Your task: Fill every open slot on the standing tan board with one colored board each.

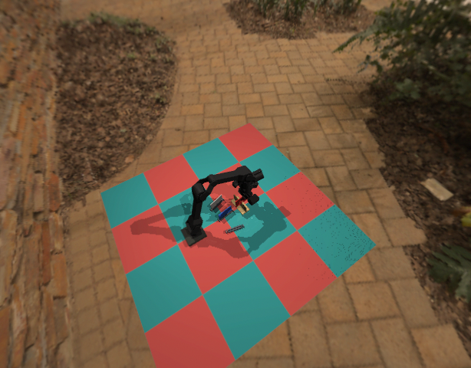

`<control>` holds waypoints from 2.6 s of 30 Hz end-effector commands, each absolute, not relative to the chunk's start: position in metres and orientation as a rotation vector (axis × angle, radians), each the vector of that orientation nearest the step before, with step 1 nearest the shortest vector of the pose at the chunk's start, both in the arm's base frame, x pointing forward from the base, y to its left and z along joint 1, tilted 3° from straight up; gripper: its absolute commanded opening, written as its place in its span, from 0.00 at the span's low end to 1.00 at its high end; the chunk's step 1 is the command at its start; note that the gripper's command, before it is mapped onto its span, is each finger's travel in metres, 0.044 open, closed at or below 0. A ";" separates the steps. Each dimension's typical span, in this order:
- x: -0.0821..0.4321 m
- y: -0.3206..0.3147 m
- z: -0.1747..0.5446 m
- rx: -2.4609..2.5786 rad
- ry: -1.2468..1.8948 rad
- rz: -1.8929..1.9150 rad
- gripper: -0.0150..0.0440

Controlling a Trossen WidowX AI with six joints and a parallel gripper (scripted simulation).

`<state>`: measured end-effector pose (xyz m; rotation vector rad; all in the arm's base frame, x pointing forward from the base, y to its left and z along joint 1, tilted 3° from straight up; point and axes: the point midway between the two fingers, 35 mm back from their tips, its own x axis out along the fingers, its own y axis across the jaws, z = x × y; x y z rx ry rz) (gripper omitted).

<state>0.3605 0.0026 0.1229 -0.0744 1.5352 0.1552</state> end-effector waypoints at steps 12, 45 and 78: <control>0.361 0.003 0.122 -0.068 1.536 0.154 0.25; 0.360 0.003 0.123 -0.068 1.536 0.154 0.25; 0.361 0.004 0.106 -0.068 1.536 0.154 0.25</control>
